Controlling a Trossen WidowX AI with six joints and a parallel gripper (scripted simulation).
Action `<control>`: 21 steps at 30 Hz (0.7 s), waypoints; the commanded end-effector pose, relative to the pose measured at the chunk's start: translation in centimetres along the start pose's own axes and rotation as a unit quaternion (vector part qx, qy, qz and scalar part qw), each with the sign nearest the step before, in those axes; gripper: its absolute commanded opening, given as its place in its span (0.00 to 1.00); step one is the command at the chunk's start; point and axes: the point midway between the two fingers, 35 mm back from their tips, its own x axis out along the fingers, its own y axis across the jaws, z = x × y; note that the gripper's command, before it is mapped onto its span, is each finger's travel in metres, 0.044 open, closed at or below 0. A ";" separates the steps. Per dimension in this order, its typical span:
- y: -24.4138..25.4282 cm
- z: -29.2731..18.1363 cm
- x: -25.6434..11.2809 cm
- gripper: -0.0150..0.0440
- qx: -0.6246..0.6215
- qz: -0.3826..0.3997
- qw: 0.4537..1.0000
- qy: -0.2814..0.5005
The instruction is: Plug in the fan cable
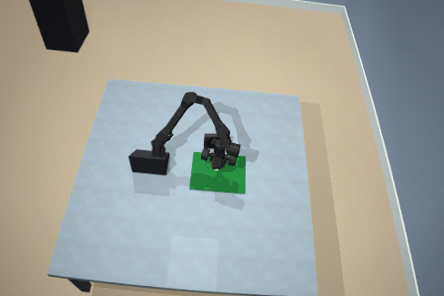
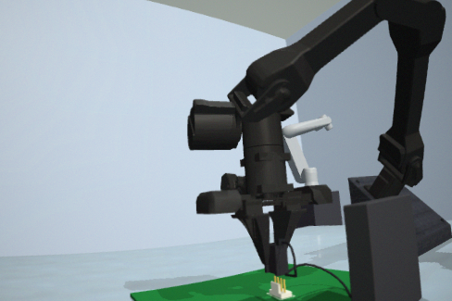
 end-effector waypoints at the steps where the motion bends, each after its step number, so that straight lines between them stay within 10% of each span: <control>1: -0.3 0.1 0.4 0.25 0.007 -0.005 1.000 0.003; 21: -0.6 0.0 0.3 0.25 0.014 -0.005 1.000 0.003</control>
